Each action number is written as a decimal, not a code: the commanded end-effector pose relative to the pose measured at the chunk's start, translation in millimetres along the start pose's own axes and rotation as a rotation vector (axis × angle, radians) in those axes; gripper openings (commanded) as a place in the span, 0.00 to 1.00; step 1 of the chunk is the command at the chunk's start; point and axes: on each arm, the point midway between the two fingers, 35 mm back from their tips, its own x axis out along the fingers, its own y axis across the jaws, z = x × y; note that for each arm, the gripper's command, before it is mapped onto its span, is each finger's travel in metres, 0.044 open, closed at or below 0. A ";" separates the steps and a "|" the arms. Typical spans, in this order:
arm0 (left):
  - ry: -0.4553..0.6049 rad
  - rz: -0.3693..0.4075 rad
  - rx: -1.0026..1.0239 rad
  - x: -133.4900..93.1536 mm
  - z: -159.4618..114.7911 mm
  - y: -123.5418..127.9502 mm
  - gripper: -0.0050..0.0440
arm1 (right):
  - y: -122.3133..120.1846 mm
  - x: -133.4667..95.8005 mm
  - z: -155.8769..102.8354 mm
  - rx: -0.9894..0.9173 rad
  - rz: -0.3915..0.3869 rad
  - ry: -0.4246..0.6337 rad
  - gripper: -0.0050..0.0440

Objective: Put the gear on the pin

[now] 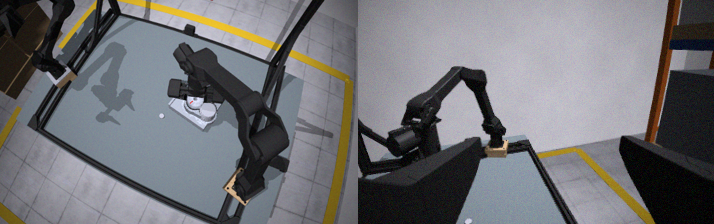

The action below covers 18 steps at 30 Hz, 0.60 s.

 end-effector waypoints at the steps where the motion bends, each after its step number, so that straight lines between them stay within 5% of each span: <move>1: 0.000 0.001 0.030 1.4 -0.1 -0.1 0.10 | 0.3 -0.1 -0.1 0.004 0.002 0.000 0.92; 18: 0.000 0.001 0.137 6.3 -0.1 -0.1 0.10 | 0.3 -0.1 -0.1 0.004 0.002 0.000 0.92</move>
